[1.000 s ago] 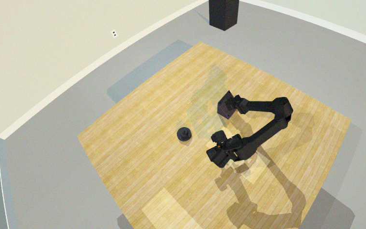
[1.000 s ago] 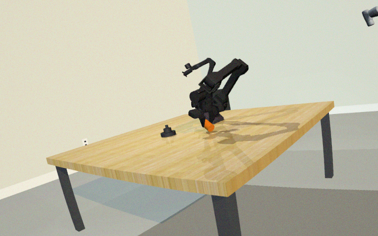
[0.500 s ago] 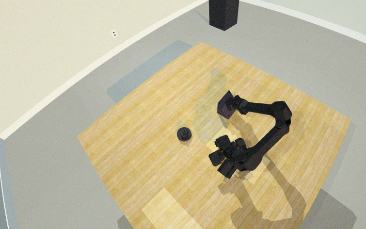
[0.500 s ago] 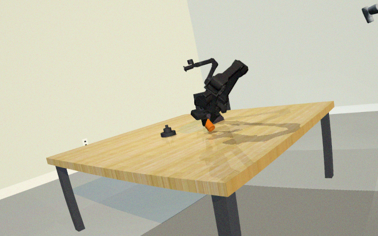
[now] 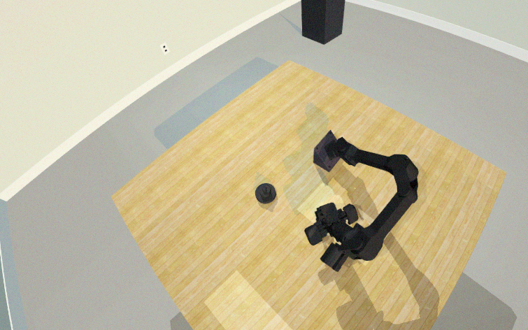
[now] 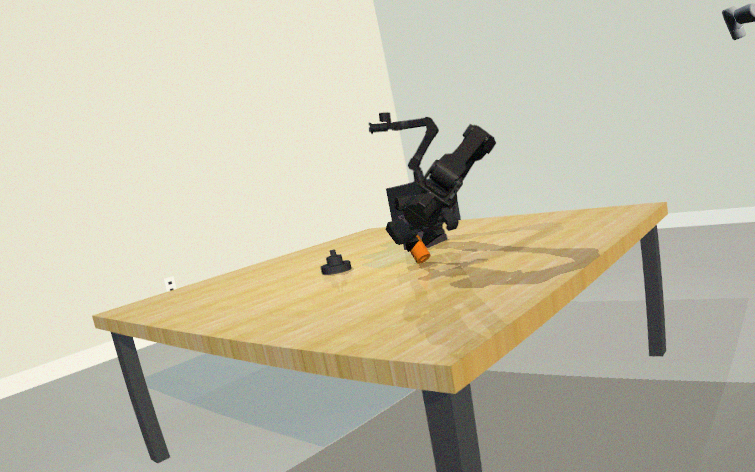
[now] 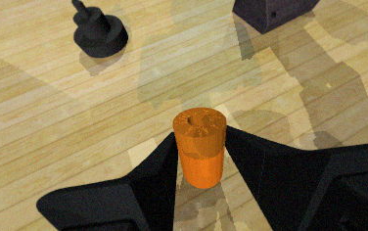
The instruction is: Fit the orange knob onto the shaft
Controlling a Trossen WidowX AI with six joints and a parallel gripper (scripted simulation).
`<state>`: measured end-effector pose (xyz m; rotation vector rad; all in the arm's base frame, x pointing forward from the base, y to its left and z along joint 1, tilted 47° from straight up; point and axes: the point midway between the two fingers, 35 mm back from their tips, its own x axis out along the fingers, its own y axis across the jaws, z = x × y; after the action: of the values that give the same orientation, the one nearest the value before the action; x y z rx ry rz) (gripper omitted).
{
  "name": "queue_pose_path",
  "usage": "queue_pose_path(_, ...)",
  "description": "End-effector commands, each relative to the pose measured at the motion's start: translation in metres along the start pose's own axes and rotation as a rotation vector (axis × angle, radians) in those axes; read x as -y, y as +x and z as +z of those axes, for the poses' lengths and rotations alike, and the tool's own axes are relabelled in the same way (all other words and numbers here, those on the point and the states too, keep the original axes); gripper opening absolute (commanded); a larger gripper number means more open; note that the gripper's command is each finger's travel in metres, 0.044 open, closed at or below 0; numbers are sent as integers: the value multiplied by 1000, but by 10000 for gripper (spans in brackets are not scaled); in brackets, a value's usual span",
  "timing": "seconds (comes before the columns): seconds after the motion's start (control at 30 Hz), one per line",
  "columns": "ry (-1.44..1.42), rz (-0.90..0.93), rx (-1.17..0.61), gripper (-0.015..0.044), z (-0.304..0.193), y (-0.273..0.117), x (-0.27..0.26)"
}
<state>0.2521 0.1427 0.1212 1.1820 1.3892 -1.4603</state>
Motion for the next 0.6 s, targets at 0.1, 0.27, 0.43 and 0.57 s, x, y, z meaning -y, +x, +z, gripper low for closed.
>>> queue_pose_path(0.1,1,4,87,179,-5,-5,0)
queue_pose_path(0.27,1,4,152,179,-9,-7,0)
queue_pose_path(0.43,1,6,167,179,-11,-9,0)
queue_pose_path(0.57,1,9,165,179,-12,-10,0)
